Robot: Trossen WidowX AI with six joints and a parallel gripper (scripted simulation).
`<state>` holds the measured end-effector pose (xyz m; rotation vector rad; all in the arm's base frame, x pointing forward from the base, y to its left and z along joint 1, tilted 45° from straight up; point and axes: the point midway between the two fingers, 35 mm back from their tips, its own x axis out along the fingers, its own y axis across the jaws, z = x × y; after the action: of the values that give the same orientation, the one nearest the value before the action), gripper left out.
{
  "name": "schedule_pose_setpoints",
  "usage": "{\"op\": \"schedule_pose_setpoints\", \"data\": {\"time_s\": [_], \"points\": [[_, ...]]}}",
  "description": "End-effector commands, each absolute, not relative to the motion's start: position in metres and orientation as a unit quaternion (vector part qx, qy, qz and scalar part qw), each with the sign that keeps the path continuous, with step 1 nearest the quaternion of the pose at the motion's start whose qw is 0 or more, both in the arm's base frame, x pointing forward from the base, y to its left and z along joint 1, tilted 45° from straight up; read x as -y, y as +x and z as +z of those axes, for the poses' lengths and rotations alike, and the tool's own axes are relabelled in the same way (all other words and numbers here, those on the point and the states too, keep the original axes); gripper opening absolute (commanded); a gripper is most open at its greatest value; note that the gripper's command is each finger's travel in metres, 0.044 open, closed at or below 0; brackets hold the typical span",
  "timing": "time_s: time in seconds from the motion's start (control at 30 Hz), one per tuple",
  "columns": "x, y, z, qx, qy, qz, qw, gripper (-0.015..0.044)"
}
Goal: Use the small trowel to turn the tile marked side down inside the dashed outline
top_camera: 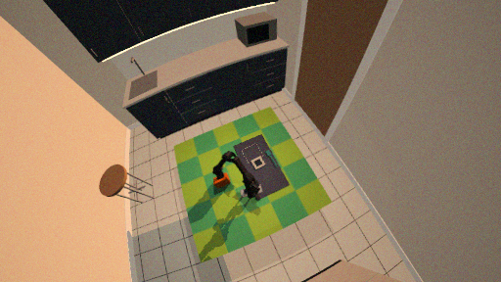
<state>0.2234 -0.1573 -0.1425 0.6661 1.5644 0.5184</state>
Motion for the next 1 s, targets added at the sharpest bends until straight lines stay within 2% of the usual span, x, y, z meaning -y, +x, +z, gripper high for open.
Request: {"op": "schedule_pose_setpoints", "data": {"time_s": [0.0, 0.97], "points": [[0.1564, 0.2237, -0.1425, -0.669, 0.256, 0.265, 0.646, 0.0130], [0.1563, 0.2237, -0.1425, -0.507, -0.022, 0.510, 0.694, 0.0130]]}}
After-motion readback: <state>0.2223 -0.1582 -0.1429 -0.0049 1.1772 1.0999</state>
